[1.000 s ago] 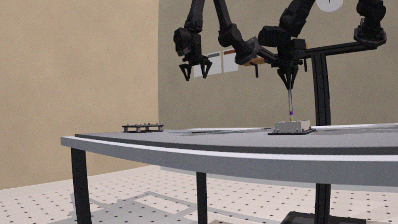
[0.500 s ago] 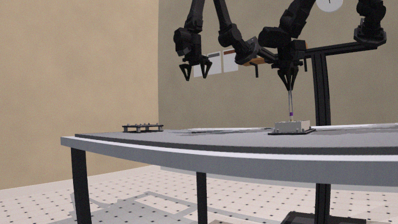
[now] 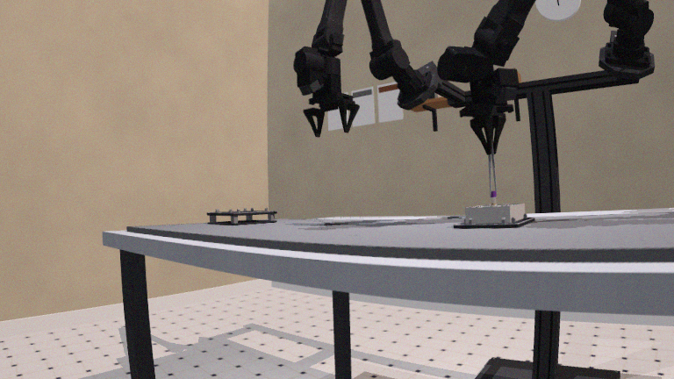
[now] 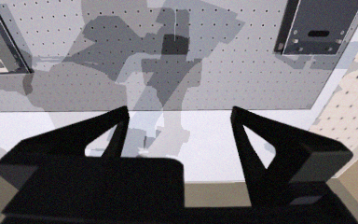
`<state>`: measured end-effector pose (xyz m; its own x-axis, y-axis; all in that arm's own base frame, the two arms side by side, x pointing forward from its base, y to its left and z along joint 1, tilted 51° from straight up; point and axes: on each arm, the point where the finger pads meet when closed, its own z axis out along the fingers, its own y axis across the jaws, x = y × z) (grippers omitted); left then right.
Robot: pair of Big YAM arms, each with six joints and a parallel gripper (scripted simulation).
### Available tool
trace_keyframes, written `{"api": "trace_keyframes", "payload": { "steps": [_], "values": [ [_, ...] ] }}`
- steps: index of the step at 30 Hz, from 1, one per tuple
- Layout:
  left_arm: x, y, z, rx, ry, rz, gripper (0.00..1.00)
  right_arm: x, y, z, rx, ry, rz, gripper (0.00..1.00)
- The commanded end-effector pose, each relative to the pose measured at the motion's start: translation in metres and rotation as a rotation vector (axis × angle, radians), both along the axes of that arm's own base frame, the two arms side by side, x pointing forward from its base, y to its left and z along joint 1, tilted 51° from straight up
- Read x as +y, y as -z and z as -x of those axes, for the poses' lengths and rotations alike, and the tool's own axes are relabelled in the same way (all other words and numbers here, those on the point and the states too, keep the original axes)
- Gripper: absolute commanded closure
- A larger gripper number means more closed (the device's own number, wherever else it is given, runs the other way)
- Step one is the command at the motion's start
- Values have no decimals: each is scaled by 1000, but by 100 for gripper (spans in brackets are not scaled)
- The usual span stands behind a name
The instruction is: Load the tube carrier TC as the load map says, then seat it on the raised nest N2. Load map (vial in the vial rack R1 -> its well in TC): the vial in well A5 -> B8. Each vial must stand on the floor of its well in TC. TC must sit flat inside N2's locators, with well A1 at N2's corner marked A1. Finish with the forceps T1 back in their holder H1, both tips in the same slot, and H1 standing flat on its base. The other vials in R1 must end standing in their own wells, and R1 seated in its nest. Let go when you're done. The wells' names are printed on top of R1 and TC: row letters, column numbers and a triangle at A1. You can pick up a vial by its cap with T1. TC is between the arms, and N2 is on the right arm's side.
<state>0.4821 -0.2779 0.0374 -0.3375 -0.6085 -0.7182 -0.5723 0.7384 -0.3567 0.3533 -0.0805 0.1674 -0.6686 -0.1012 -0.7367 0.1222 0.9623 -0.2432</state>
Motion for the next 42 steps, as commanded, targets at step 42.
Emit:
{"api": "trace_keyframes", "payload": {
  "steps": [42],
  "values": [
    [2, 6, -14, -2, -1, 0, 91, 0, -8, -3, -14, -12, 12, 0]
  ]
}}
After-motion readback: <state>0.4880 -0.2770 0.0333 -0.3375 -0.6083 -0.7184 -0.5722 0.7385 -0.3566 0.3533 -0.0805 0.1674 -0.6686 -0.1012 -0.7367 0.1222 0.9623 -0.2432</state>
